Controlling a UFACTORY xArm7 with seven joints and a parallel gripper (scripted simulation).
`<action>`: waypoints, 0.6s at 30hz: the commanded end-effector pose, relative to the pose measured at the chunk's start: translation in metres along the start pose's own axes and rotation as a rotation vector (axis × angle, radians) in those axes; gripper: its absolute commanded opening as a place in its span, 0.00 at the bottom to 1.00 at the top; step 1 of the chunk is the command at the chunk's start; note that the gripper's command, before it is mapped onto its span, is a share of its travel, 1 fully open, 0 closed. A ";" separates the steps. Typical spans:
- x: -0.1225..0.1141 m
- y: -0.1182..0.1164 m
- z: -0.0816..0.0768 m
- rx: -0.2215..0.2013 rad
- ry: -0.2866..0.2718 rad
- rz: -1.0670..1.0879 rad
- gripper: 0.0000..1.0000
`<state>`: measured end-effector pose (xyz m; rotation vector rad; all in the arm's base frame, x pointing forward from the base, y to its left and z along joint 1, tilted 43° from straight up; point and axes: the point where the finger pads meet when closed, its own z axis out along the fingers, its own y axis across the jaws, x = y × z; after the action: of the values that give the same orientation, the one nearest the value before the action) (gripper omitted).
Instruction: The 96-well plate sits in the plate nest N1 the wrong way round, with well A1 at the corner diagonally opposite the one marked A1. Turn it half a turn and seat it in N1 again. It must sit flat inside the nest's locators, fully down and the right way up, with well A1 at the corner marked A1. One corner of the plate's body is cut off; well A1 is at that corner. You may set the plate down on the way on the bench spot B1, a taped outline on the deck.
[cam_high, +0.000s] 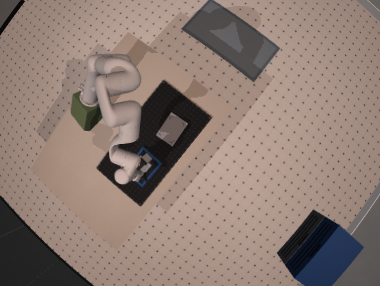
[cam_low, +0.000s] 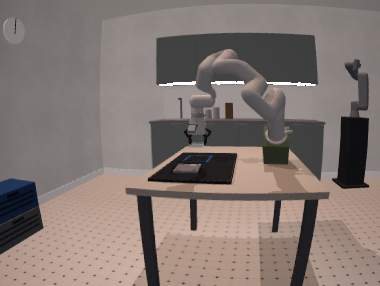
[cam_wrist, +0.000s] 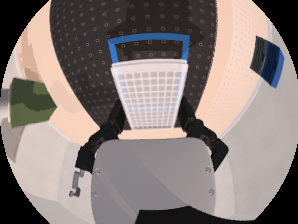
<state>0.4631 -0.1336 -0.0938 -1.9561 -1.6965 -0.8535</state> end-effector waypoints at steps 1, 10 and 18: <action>-0.001 0.001 -0.006 -0.004 -0.003 0.000 0.00; -0.001 0.001 -0.006 -0.004 -0.003 0.000 0.00; 0.015 0.001 -0.007 -0.004 -0.003 0.167 0.00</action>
<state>0.4620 -0.1324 -0.0877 -1.9937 -1.6325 -0.8350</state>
